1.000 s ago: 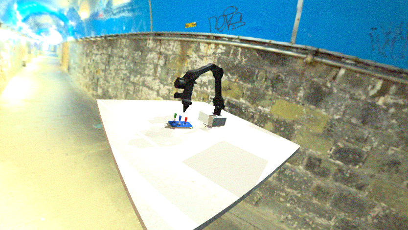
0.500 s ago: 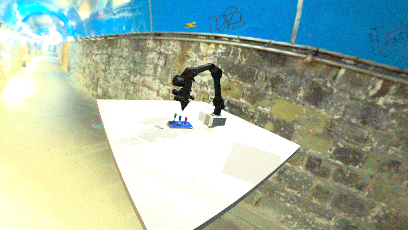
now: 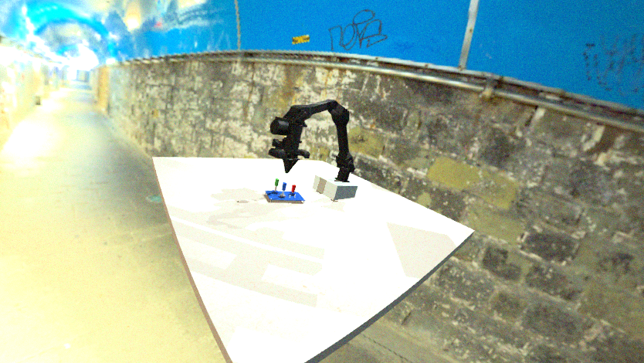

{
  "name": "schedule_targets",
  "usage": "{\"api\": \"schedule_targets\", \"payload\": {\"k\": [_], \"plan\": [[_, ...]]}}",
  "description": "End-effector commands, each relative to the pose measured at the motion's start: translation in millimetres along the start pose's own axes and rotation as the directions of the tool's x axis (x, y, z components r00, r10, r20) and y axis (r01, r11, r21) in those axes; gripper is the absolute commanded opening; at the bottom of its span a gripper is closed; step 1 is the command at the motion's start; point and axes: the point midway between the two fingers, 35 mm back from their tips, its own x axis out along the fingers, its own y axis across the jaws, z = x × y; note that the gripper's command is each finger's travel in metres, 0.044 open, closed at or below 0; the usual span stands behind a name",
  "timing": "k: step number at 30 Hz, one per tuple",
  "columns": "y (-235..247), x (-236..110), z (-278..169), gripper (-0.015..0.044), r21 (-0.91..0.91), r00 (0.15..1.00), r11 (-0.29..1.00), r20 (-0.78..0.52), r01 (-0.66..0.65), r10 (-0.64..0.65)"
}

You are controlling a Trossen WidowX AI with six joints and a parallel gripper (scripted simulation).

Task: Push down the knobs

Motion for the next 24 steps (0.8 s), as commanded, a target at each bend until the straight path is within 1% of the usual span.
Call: {"api": "schedule_targets", "payload": {"k": [1, 8, 20, 24], "plan": [[-1.3, 17.0, 0.6, 0.0, 0.012, 1.0, 1.0, 0.005, 0.011, -0.011], [-1.2, 18.5, 0.6, 0.0, 0.012, 1.0, 1.0, 0.005, 0.011, -0.011], [-1.5, 36.9, 0.7, 0.0, 0.012, 1.0, 1.0, 0.005, 0.011, -0.011], [-1.6, 38.0, 0.7, 0.0, 0.012, 1.0, 1.0, 0.005, 0.011, -0.011]]}}
